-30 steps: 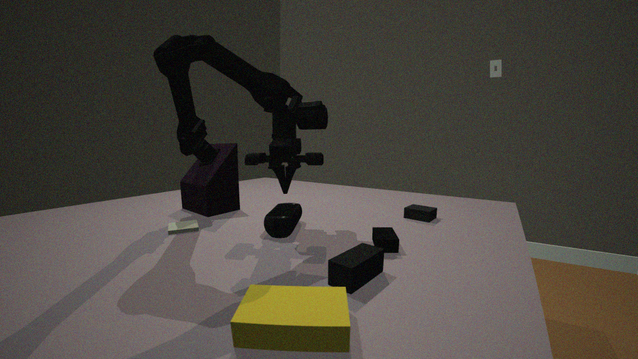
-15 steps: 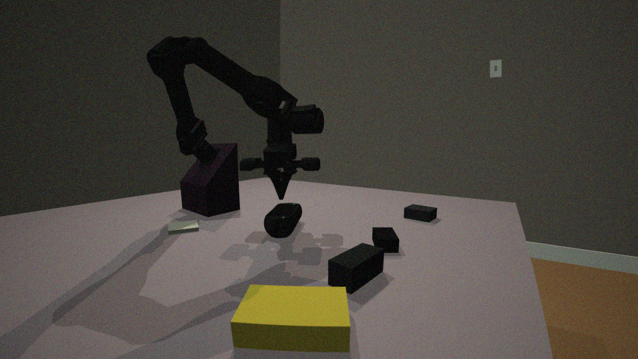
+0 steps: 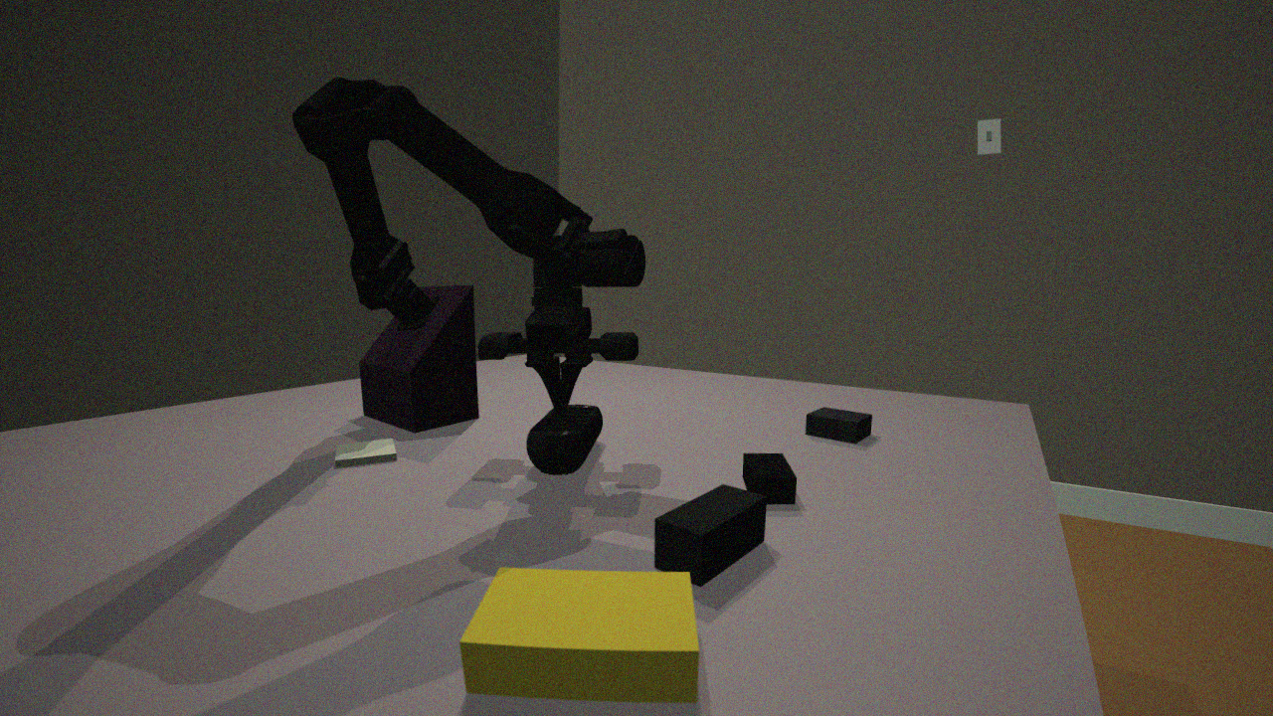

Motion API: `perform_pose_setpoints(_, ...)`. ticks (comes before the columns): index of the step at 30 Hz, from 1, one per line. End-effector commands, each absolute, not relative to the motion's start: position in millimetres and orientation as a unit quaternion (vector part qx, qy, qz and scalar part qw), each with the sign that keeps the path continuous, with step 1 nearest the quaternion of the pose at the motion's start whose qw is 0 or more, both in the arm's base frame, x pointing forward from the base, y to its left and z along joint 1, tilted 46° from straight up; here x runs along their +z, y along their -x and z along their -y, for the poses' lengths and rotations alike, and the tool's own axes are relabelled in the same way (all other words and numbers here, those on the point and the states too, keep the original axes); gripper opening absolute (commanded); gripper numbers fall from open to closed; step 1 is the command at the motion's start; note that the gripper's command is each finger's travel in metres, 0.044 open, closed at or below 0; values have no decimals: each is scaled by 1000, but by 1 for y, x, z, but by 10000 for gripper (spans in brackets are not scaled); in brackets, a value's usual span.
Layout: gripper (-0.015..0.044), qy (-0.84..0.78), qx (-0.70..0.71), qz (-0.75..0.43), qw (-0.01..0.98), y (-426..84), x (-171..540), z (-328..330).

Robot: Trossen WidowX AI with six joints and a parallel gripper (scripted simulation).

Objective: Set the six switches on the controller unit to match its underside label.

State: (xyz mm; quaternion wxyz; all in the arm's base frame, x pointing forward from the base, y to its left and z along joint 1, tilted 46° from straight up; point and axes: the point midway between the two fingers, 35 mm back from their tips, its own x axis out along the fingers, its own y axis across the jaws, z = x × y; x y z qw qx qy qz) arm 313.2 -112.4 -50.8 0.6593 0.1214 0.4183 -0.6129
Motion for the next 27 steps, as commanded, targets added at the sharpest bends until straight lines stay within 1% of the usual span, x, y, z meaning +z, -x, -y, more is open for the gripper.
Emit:
perform_pose_setpoints(1, 0, -117, -612, -420, 660, -311, -55, 116)
perform_pose_setpoints(14, 0, -117, -612, -420, 660, -311, -57, 119)
perform_pose_setpoints(19, 0, -118, -612, -420, 660, -316, -28, 88)
perform_pose_setpoints(25, 0, -118, -612, -420, 660, -317, -26, 87)
perform_pose_setpoints(27, 0, -118, -612, -420, 660, -326, -24, 90)
